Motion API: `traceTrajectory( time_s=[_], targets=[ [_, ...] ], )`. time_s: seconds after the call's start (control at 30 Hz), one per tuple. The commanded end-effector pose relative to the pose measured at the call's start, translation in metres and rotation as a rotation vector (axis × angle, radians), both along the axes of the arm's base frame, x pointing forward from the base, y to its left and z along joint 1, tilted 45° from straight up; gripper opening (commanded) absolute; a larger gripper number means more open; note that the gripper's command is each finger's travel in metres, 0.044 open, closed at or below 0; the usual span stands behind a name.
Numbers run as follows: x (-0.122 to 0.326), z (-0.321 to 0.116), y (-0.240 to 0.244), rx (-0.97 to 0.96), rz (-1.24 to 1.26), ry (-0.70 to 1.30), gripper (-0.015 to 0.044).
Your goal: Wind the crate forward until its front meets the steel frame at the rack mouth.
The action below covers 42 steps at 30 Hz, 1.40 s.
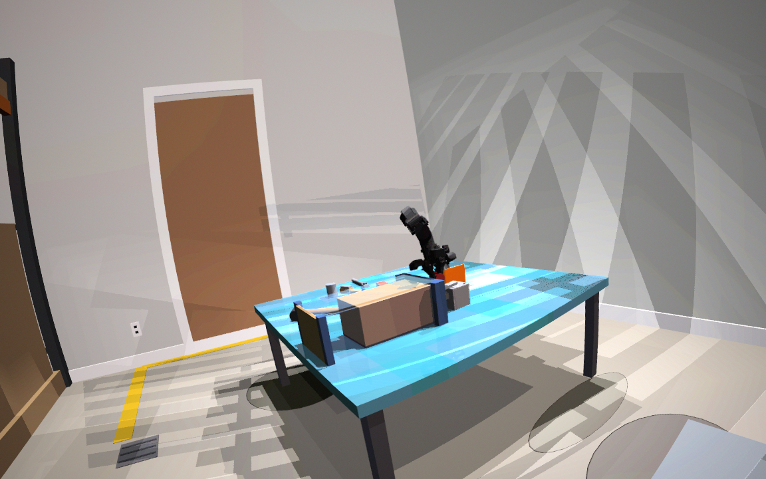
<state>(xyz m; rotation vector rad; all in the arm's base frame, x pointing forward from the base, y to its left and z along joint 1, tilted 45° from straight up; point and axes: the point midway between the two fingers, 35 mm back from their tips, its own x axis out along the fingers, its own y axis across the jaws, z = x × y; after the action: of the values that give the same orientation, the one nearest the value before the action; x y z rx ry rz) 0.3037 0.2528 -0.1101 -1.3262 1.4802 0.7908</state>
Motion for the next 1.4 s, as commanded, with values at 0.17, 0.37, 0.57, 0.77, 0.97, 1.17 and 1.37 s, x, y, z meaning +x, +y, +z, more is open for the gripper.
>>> traceTrajectory(
  time_s=[0.17,0.37,0.57,0.77,0.97,1.17,1.37],
  targets=[
    [-0.01,-0.017,0.022,0.032,0.012,0.01,0.0],
    [-0.013,-0.021,0.027,0.032,0.012,0.01,0.0],
    [-0.017,-0.025,0.032,0.033,0.012,0.01,0.0],
    [-0.022,-0.029,0.036,0.034,0.012,0.01,0.0],
    [-0.026,-0.032,0.04,0.034,0.012,0.01,0.0],
    [-0.032,-0.035,0.044,0.035,0.012,0.011,0.0],
    [-0.037,-0.038,0.048,0.035,0.012,0.011,0.0]
  ],
)
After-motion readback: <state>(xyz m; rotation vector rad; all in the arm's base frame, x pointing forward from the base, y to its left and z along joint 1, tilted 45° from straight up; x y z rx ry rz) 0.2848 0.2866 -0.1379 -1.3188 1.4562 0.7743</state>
